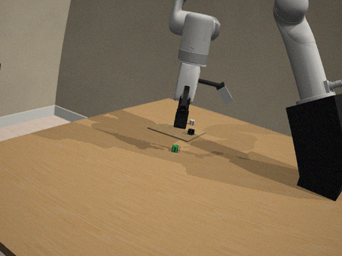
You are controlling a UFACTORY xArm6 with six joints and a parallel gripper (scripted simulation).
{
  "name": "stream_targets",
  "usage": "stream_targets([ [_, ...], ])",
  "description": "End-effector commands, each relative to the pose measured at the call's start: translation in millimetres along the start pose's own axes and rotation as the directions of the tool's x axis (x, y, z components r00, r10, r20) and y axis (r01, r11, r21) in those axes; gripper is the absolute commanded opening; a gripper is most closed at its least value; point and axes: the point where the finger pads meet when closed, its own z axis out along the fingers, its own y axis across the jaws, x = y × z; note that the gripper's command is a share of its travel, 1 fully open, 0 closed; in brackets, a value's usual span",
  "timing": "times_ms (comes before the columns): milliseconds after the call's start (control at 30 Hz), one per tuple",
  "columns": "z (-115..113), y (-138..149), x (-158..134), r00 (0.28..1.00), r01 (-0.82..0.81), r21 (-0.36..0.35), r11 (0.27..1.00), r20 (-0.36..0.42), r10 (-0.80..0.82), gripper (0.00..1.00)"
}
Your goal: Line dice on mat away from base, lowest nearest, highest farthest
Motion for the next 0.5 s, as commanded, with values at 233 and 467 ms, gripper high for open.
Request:
stream_targets([
  [233, 3.3, 0.1, -0.9, 1.0, 0.0, 0.0, 1.0, 0.001, 0.0, 0.31],
  [467, 7.6, 0.1, -0.9, 1.0, 0.0, 0.0, 1.0, 0.001, 0.0, 0.31],
])
